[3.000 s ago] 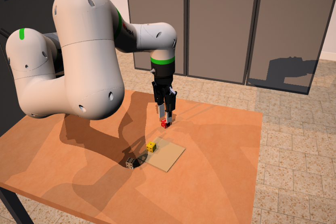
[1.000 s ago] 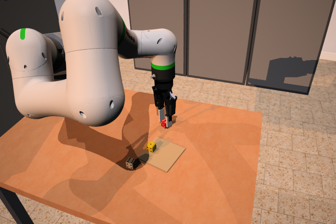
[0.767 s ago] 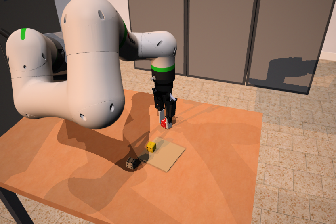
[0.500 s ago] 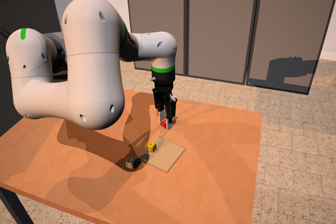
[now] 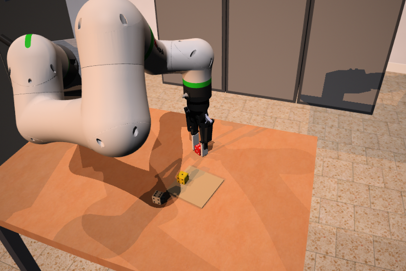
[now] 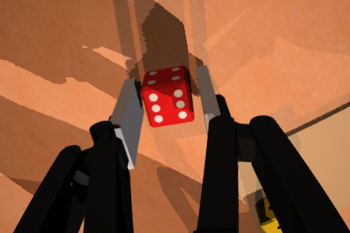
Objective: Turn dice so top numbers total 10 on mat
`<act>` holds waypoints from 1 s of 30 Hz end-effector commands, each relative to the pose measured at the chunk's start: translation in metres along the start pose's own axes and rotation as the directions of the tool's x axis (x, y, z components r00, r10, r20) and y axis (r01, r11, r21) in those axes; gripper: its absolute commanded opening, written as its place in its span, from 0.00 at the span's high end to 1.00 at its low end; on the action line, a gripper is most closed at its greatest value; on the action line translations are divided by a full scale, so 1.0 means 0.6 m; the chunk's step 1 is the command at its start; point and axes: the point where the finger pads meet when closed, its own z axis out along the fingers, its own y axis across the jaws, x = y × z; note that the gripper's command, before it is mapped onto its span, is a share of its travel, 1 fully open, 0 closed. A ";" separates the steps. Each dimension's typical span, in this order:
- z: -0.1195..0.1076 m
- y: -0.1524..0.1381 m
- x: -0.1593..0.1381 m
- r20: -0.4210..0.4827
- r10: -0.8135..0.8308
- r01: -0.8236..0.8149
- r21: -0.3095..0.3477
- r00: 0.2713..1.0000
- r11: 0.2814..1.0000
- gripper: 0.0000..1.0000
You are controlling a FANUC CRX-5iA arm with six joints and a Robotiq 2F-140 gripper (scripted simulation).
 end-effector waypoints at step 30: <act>0.000 0.000 0.000 0.000 0.000 0.000 0.000 1.000 1.000 0.84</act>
